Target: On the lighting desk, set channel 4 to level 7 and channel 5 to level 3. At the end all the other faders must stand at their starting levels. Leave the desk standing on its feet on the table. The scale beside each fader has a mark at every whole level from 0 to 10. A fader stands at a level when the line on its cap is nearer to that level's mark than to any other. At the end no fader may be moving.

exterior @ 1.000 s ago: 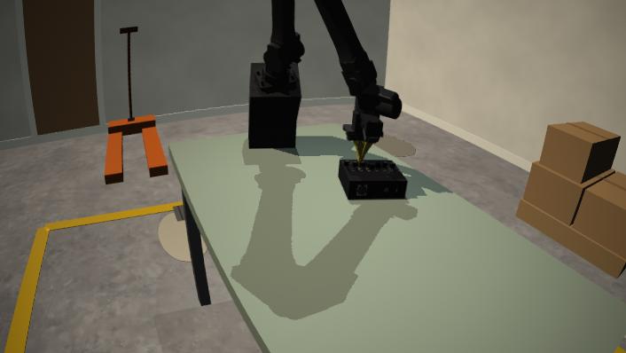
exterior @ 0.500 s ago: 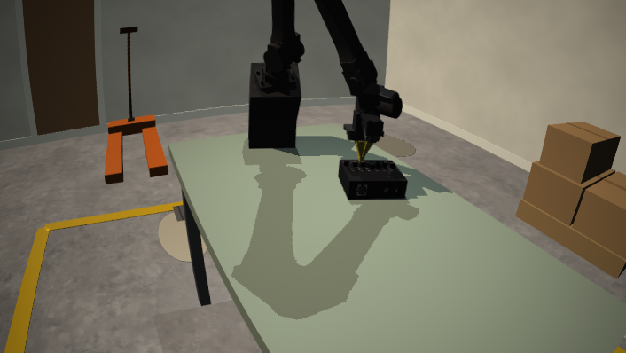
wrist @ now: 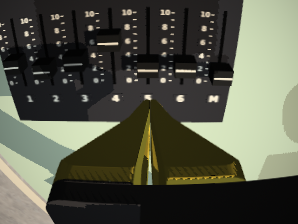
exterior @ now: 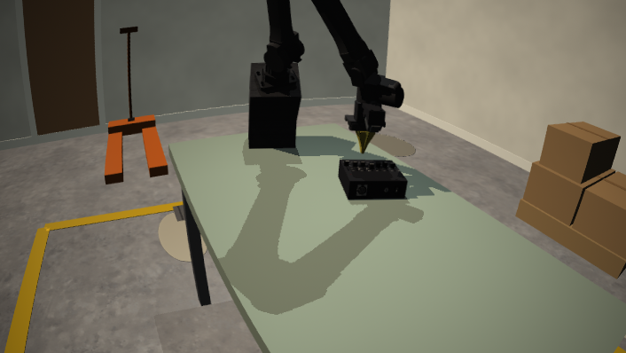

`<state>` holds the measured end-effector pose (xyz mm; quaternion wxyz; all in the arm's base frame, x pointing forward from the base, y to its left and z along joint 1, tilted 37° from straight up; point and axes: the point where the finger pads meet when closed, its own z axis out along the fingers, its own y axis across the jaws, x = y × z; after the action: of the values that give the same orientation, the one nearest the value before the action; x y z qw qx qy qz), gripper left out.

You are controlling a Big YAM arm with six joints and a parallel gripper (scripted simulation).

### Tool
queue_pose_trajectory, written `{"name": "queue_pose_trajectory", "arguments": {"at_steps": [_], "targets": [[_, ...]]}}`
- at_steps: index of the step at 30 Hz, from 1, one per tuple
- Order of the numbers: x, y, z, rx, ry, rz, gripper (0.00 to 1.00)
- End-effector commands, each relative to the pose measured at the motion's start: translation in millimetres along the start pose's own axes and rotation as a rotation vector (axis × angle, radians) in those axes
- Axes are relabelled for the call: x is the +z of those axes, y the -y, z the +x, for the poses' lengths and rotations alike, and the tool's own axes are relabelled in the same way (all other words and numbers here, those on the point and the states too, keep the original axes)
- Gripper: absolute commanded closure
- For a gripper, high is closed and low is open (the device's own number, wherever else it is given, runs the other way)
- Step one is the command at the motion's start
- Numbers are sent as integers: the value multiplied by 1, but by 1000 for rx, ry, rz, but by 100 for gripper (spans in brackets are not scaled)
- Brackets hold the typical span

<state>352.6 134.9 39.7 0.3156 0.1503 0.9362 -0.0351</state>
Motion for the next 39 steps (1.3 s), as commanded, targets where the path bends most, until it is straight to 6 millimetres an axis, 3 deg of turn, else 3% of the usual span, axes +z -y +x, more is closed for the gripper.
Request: {"name": "queue_pose_trajectory", "arguments": {"at_steps": [1, 18, 19, 27, 39], "targets": [[-17, -6, -2, 11, 10, -18, 100], [-19, -6, -2, 9, 7, -15, 100], [-19, -6, -2, 9, 7, -15, 0], [-31, -11, -8, 18, 18, -27, 0], [-89, -15, -15, 27, 25, -40, 0]]}}
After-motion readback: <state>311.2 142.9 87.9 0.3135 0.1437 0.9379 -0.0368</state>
